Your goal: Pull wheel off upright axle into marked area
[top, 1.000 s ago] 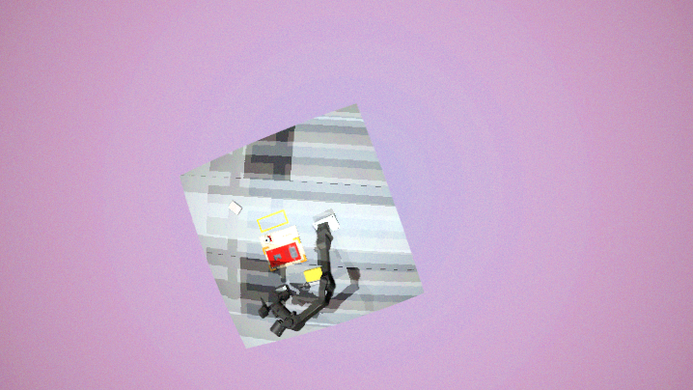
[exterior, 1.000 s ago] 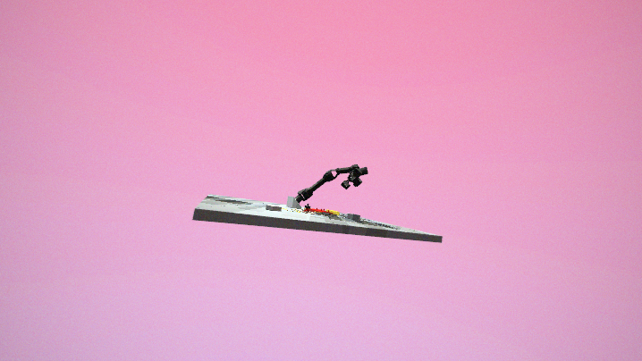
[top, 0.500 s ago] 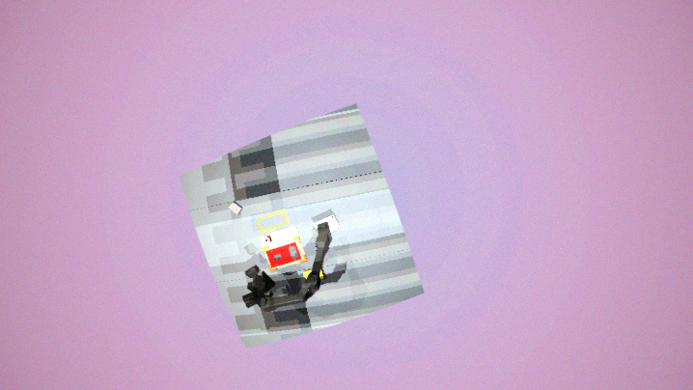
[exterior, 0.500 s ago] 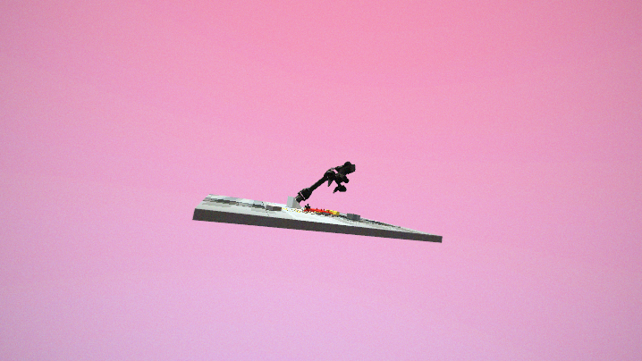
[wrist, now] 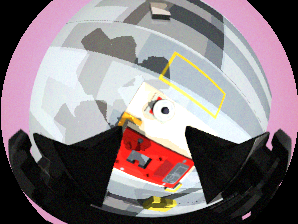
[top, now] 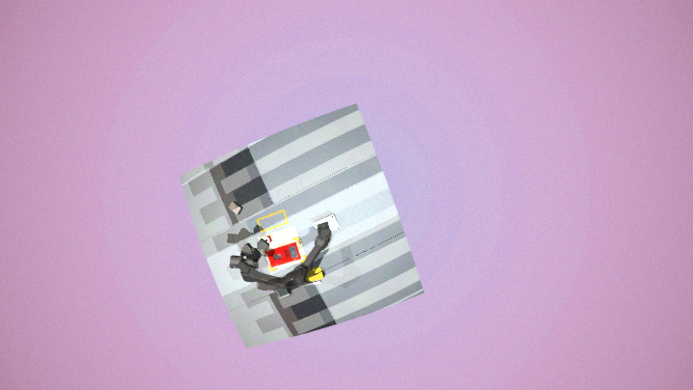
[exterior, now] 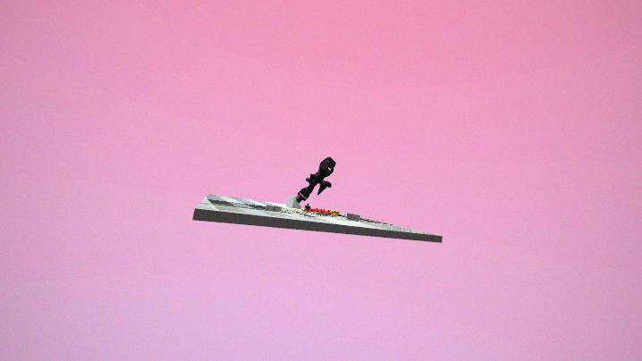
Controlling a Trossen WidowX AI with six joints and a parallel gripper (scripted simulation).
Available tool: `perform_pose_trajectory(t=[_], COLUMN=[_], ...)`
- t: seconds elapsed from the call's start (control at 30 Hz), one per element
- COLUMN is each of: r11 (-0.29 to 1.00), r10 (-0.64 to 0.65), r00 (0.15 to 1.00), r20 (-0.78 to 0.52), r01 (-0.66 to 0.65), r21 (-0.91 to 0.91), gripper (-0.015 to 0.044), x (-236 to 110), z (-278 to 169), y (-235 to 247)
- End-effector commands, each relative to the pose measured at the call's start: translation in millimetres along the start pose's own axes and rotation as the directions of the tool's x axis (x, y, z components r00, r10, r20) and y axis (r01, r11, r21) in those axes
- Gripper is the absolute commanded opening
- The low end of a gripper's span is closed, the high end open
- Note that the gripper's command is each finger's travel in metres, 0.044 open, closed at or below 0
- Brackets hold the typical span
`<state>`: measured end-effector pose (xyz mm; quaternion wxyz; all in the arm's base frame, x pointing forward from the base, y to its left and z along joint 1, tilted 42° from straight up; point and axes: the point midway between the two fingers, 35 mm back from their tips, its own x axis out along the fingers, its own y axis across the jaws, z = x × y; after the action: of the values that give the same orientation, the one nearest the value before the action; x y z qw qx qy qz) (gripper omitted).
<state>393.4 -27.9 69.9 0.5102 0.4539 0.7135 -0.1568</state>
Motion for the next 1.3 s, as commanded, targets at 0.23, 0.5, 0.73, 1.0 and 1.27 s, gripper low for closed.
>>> perform_pose_trajectory(t=[0.23, 0.5, 0.73, 1.0, 1.27], r11=[0.865, 0.865, 0.865, 0.865, 0.866], r10=[0.088, 0.088, 0.088, 0.089, 0.091], r00=[0.980, 0.980, 0.980, 0.980, 0.979], r20=[-0.180, -0.181, -0.181, -0.180, -0.183], r01=[0.014, 0.014, 0.014, 0.014, 0.013], r21=[0.501, 0.501, 0.501, 0.501, 0.501], gripper=[0.0300, 0.0300, 0.0300, 0.0300, 0.0300], x=[26.3, 24.1, 25.1, 60.9, 97.5], z=[19.9, 9.5, 9.5, 5.2, -2.2], y=[-34.1, -29.5, -29.4, -25.1, -23.3])
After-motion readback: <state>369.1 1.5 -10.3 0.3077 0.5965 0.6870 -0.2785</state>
